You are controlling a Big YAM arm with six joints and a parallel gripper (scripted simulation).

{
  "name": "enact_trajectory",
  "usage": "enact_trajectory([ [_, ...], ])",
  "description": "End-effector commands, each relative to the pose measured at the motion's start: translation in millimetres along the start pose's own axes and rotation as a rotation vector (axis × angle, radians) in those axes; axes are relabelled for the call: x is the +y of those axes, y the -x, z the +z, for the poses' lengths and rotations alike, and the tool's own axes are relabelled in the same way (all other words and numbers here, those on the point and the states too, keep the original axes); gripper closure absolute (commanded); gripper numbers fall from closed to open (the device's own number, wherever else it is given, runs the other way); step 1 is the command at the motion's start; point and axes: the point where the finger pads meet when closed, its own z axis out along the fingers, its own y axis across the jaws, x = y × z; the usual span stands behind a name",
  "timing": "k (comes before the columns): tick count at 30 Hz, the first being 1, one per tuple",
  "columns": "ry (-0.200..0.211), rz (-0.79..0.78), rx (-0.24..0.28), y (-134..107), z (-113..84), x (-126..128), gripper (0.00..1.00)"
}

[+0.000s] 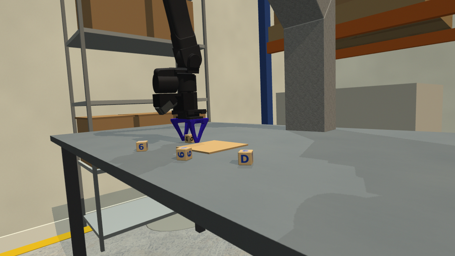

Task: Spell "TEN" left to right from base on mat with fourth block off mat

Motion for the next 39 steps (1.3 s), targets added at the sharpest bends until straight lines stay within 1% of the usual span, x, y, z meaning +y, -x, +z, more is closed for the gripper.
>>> enact_trajectory([
  [1,0.008,-0.007,-0.017,9,-9.2,11,0.25],
  [3,0.008,-0.007,-0.017,9,-9.2,11,0.25],
  [4,0.011,-0.002,0.005,-5,-2.5,11,0.25],
  [5,0.012,-0.003,0.005,-5,-5.0,12,0.25],
  [7,0.009,-0.009,-0.015,8,-12.4,11,0.25],
  [14,-0.005,-0.006,-0.010,5,-23.4,-1,0.25],
  [16,-0.009,-0.001,-0.001,0,-25.4,-6,0.25],
  [18,-0.009,-0.001,-0.002,1,-29.5,-6,0.25],
  [20,-0.009,-0.001,-0.002,1,-29.5,-6,0.25],
  [21,-0.005,0.009,0.029,-17,-23.4,-5,0.25],
  [22,-0.008,0.003,0.010,-5,-30.3,-6,0.25],
  [23,-0.009,-0.001,-0.002,2,-35.1,-6,0.25],
  [30,-0.010,-0.001,-0.004,2,-45.2,-6,0.25],
  [33,-0.007,0.004,0.013,-8,-44.3,-5,0.25],
  [35,-0.008,0.002,0.006,-3,-48.6,-5,0.25],
  [38,-0.006,-0.001,0.001,-3,-47.8,-3,0.25],
  [39,-0.008,-0.003,-0.007,2,-51.2,-4,0.25],
])
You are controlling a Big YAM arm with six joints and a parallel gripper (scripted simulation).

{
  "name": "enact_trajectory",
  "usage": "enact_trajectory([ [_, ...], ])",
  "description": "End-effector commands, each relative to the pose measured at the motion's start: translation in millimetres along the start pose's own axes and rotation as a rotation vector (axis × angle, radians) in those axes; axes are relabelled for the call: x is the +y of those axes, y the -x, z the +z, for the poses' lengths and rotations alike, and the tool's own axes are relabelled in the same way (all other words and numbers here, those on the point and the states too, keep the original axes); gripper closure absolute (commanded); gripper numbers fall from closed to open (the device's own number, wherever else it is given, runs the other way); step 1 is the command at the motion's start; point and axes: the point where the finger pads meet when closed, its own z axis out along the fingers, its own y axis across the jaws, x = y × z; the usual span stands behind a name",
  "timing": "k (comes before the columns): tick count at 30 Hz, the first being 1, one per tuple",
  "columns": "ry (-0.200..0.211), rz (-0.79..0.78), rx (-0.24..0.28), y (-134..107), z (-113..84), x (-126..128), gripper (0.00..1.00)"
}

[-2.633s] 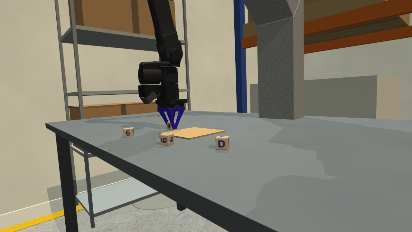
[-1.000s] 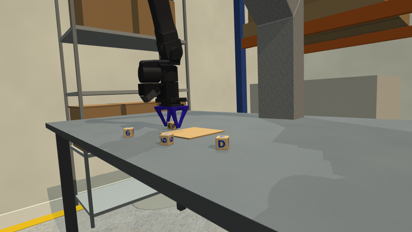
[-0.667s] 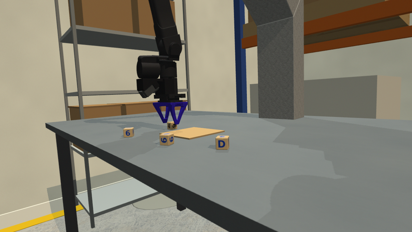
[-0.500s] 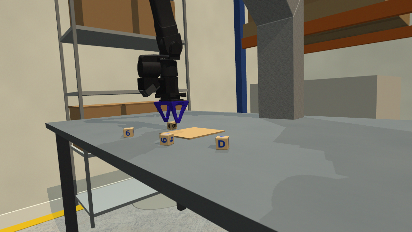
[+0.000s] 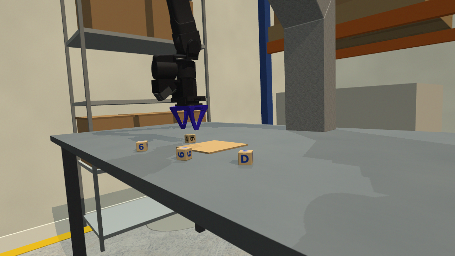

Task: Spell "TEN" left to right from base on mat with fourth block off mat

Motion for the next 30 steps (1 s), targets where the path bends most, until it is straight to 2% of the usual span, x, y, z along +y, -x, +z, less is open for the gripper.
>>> enact_trajectory([
  [1,-0.012,-0.001,-0.004,1,-14.1,-9,0.25],
  [6,-0.011,0.005,0.012,-8,-11.1,-9,0.25],
  [16,-0.010,0.001,0.003,-3,-13.7,-8,0.25],
  [30,-0.011,0.000,0.001,-1,-42.2,-8,0.25],
])
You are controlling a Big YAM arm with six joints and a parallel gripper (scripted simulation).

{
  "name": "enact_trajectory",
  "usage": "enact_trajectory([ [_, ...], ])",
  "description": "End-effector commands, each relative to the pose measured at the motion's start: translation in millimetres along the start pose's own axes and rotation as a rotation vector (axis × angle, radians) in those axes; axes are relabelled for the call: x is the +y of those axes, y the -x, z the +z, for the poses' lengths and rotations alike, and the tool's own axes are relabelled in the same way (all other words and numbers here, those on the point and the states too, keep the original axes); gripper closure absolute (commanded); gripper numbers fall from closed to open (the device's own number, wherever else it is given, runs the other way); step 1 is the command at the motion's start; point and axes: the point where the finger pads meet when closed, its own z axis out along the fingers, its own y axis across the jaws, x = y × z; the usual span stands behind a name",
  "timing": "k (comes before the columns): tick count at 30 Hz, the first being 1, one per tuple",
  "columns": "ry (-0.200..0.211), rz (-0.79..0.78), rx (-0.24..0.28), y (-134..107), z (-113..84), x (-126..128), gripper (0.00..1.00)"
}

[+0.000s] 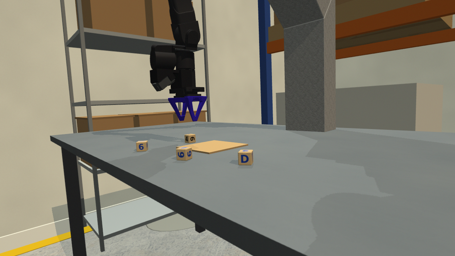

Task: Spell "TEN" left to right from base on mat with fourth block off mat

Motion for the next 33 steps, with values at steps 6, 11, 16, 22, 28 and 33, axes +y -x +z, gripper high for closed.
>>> enact_trajectory([
  [6,-0.013,0.002,0.008,-5,-25.6,-9,0.25],
  [11,-0.014,0.002,0.007,-6,-32.8,-9,0.25],
  [16,-0.007,0.006,0.029,-18,-26.1,-7,0.25],
  [22,-0.008,0.007,0.024,-15,-25.6,-7,0.00],
  [28,-0.007,0.004,0.024,-15,-25.6,-7,0.00],
  [33,0.003,-0.092,0.002,1,-30.7,17,0.00],
])
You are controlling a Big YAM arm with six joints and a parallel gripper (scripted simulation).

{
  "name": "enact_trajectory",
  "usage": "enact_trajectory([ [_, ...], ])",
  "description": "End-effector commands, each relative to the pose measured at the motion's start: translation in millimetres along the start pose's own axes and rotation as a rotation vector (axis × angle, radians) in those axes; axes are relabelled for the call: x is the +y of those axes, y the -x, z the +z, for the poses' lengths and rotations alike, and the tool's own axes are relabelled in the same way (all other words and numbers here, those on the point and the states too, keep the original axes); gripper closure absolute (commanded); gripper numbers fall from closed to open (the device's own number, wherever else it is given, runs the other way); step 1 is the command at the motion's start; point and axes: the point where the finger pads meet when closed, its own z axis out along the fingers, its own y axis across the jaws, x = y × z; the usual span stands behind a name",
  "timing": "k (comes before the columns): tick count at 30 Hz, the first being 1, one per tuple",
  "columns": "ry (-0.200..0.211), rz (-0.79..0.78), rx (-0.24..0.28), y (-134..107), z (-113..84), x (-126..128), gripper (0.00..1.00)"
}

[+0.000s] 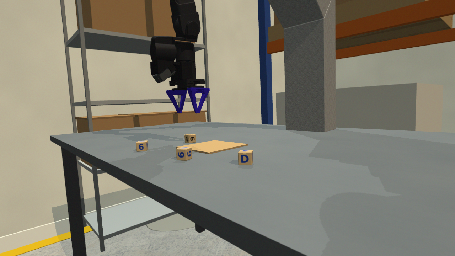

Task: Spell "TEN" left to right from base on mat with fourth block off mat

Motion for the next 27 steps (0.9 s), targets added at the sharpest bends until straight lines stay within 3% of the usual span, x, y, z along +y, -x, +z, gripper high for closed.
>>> enact_trajectory([
  [1,0.015,-0.111,-0.007,7,-7.4,25,0.00],
  [4,0.015,-0.159,-0.008,9,-7.3,32,0.00],
  [7,0.018,-0.354,-0.001,15,-7.6,61,0.00],
  [10,-0.001,-0.530,-0.021,41,-6.0,101,0.00],
  [11,0.003,-0.579,-0.023,41,-6.0,101,0.00],
  [15,-0.013,-0.801,-0.024,60,-7.0,165,0.00],
  [18,-0.019,-0.967,-0.012,55,4.3,215,0.00],
  [20,-0.019,-0.967,-0.012,55,4.3,215,0.00],
  [21,-0.001,-1.116,-0.027,59,4.2,231,0.00],
  [27,-0.007,-1.426,-0.037,80,3.7,306,0.00],
])
